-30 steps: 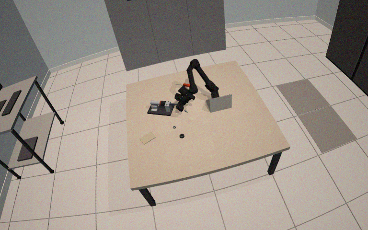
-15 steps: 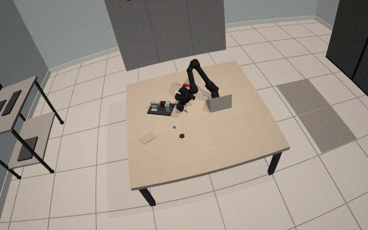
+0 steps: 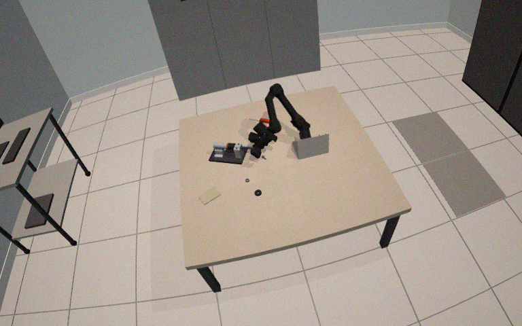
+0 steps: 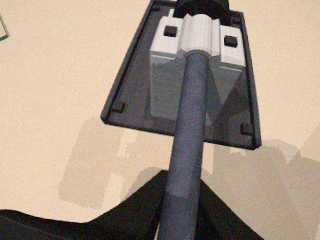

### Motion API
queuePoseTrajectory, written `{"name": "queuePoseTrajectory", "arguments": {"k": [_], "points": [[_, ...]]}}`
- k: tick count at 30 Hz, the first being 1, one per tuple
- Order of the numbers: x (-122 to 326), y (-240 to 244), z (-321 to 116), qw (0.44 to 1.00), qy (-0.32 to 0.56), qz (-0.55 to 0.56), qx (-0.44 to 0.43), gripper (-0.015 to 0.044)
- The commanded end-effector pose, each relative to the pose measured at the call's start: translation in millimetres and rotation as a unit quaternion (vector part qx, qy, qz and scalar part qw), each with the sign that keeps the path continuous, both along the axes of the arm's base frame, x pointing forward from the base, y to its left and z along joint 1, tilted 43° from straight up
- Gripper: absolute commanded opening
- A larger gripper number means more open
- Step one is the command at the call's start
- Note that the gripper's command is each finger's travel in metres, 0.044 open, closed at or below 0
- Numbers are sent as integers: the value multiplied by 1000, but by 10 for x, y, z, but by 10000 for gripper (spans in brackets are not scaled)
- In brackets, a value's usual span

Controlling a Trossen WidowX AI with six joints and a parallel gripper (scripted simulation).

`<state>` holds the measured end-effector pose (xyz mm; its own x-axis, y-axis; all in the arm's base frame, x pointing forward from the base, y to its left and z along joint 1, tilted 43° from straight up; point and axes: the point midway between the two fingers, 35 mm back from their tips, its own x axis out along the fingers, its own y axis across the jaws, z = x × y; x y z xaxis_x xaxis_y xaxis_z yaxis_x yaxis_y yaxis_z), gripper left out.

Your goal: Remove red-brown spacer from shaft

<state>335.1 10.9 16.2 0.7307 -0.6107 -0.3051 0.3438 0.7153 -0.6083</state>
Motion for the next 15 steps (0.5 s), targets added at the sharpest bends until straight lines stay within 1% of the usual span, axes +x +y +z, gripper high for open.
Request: {"name": "queuePoseTrajectory", "arguments": {"k": [1, 15], "points": [[-11, -3, 2, 1000, -2, -3, 1, 0], [-28, 1, -4, 1000, -2, -3, 1, 0]]}}
